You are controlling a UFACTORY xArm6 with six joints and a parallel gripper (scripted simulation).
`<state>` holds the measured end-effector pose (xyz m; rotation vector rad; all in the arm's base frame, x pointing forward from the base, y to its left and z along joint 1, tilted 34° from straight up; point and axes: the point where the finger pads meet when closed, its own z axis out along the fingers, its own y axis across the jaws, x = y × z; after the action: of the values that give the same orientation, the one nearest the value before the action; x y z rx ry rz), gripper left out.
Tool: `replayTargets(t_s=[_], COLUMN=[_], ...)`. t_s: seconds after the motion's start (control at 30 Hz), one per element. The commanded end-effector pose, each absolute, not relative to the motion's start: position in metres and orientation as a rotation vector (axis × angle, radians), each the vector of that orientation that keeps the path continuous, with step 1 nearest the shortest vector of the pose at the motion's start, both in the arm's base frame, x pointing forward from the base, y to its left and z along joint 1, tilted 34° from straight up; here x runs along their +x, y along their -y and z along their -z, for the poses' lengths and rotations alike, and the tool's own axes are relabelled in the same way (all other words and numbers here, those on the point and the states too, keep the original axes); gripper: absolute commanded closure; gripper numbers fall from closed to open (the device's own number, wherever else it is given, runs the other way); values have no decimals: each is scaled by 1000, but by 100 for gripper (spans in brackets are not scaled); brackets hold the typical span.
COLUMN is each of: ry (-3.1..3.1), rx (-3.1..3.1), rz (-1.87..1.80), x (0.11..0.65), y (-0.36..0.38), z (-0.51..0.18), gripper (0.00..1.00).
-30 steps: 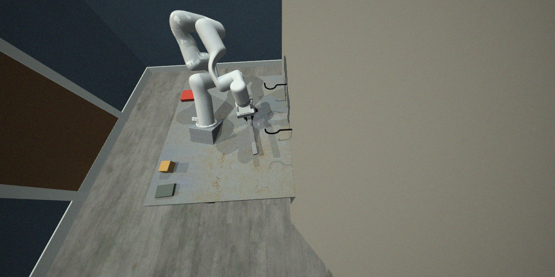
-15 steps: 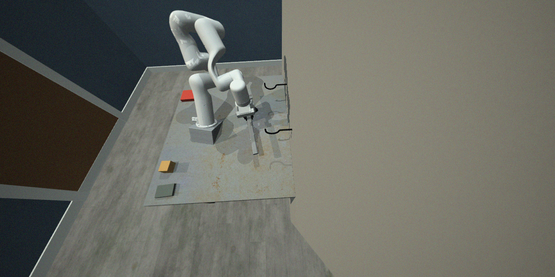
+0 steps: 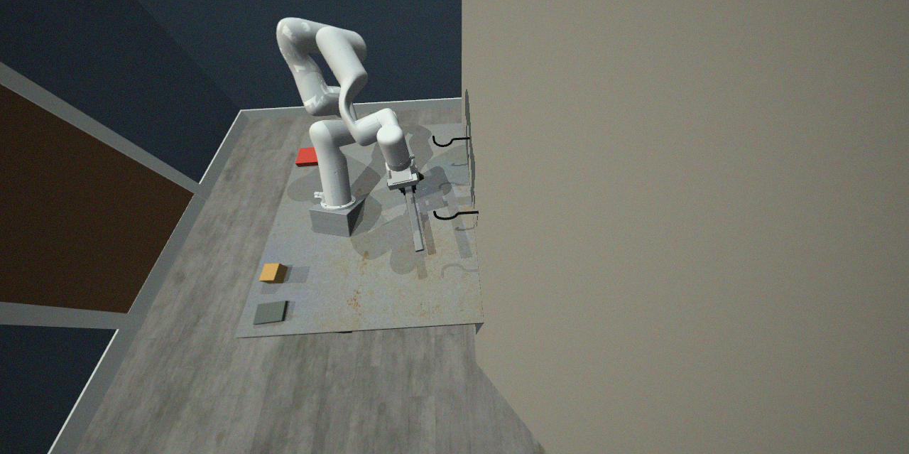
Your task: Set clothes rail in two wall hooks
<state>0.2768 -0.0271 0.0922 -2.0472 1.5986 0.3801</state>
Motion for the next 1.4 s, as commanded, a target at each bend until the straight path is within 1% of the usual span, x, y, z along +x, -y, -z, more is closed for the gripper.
replayTargets(t_s=[0.0, 1.37], ry=[-1598, -1598], rx=[-2047, -2048], rz=[-376, -376], x=[280, 296], y=[34, 72], z=[-103, -160], gripper=[100, 100])
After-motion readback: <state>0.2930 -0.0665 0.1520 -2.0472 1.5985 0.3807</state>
